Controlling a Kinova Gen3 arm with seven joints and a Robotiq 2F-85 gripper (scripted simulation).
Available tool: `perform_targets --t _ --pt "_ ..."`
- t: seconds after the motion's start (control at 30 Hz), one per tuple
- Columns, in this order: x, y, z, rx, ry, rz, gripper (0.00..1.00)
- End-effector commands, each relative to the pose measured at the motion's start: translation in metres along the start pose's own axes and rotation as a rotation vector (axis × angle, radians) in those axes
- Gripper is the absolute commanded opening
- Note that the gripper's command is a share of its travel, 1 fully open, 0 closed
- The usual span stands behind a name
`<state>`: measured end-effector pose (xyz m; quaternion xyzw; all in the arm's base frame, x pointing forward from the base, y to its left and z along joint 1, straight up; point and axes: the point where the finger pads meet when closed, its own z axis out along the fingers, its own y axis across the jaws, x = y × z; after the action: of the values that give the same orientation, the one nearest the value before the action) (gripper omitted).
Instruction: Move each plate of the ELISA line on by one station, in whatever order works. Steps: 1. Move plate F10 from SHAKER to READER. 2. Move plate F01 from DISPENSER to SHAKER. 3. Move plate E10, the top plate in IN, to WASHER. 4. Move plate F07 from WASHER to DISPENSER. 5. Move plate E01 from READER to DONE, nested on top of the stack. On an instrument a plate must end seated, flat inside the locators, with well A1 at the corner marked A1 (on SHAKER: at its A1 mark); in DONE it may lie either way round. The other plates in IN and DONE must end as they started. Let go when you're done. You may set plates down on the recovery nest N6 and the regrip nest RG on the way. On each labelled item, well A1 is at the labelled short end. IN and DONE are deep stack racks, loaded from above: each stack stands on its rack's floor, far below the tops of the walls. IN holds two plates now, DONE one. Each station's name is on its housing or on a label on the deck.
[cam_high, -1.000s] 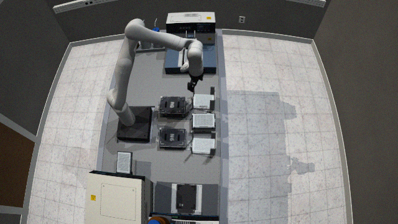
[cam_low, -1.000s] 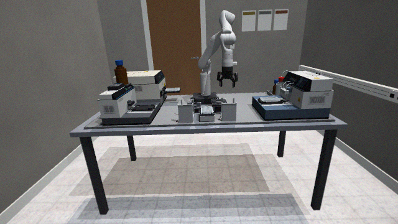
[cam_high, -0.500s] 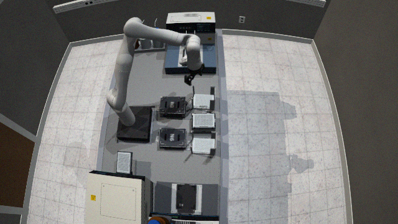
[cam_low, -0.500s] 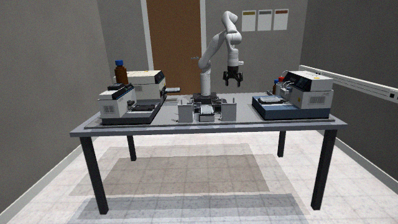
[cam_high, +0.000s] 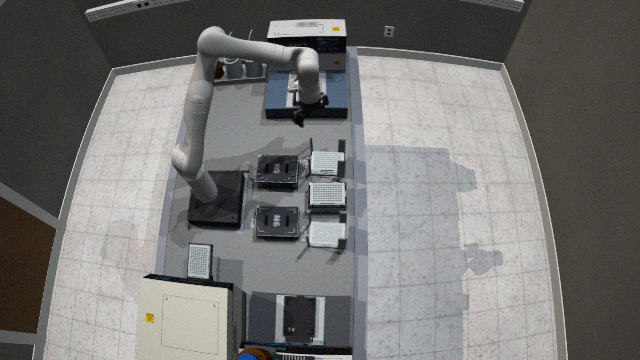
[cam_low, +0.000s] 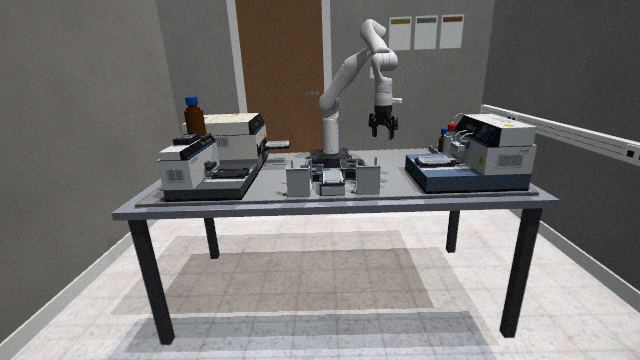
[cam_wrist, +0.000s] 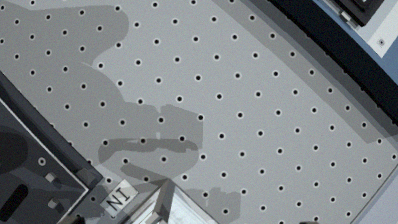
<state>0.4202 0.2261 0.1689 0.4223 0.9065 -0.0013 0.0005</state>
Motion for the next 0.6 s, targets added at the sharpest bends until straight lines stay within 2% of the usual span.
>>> perform_targets --t 0.0,0.23,0.33,0.43,0.57 --pt "0.018 0.006 0.001 0.008 0.002 -0.006 1.0" --pt "0.037 0.015 0.002 0.008 0.003 -0.006 1.0" --pt "0.038 0.017 0.001 0.004 0.002 0.041 1.0" --pt "0.047 0.021 0.001 0.004 0.002 0.161 1.0" --pt "0.06 0.026 0.001 0.005 0.001 0.175 1.0"
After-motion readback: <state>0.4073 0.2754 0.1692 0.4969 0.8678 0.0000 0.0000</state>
